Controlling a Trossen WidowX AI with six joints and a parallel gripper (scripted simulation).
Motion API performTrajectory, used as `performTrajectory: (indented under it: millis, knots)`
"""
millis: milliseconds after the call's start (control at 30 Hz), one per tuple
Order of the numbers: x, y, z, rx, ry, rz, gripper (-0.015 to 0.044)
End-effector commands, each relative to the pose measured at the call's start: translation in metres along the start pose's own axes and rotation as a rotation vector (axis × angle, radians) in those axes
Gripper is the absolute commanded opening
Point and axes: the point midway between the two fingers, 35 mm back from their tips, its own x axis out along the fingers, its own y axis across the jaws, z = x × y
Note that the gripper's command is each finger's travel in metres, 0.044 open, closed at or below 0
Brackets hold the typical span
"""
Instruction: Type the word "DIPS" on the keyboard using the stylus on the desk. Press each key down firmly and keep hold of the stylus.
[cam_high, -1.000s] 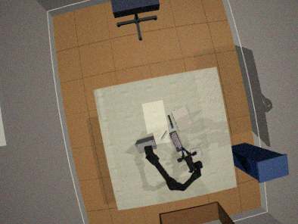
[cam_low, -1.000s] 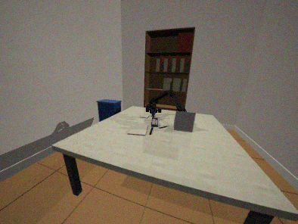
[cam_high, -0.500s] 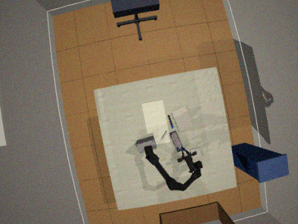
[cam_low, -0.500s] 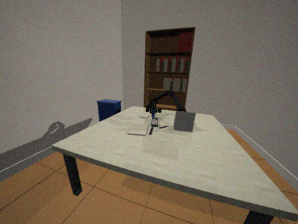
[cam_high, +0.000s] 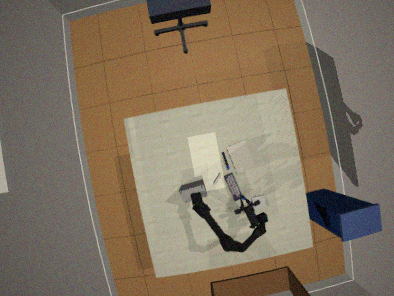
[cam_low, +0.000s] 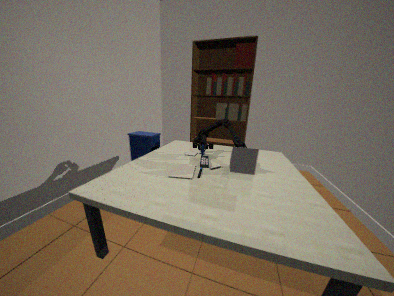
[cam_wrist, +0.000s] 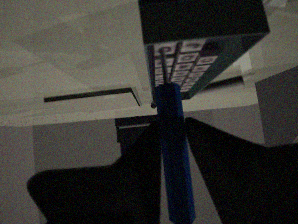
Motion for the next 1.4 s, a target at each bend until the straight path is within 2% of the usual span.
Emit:
performTrajectory:
  millis: [0, 1033, 1367]
  knots:
    - [0.003, 0.000, 0.001, -0.002, -0.001, -0.008, 0.0081]
    - [0.002, 0.000, 0.000, -0.002, -0.001, -0.008, 0.0081]
    - [-0.016, -0.002, -0.032, -0.003, 0.001, -0.007, 0.0081]
